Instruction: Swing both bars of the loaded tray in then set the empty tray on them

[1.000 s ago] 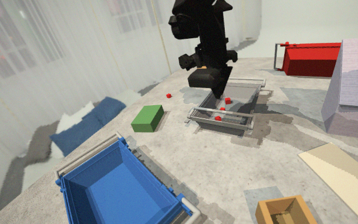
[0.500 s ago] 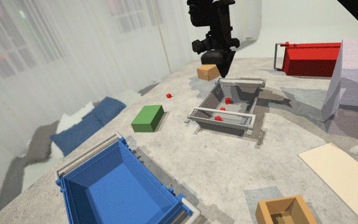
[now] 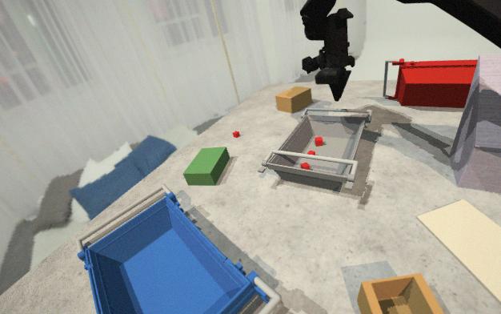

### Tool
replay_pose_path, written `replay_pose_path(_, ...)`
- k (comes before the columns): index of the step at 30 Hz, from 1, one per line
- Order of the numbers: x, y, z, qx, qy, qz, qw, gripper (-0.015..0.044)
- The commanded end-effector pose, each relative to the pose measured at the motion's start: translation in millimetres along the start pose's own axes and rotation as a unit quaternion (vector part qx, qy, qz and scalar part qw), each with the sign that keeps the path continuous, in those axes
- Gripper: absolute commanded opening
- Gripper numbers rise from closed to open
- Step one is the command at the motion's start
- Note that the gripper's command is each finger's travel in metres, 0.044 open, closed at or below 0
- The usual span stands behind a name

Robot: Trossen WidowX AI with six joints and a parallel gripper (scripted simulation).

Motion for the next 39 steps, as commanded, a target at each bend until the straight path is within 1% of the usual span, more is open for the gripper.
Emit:
replay_pose_path(1, -1, 2, -3, 0.008, -0.005, -0.003, 1.0, 0.0085)
replay_pose_path(4, -11, 3, -4, 0.008, -0.005, -0.003, 1.0, 0.0085)
replay_pose_path(12, -55, 3, -4, 0.008, -0.004, -0.003, 1.0, 0.0085)
replay_pose_path(14, -59, 2, -3, 0.008, -0.004, -0.003, 1.0, 0.0085)
replay_pose_path(19, -56, 3, -2, 0.008, -0.004, -0.003, 1.0, 0.0085)
replay_pose_path(26, -32, 3, 12, 0.008, -0.004, -0.003, 1.0, 0.0085)
replay_pose_path(39, -25, 5, 41, 0.008, -0.003, -0.003, 1.0, 0.0085)
Point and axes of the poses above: the point midway between the two fingers, 35 mm back from their tips, its own x axis back along the fingers, its own z axis across the jaws, y = z × x, the point moved 5 cm from there along x, back along the fingers, and after that the axes turned 5 degrees about x, right-handed, at the moved point
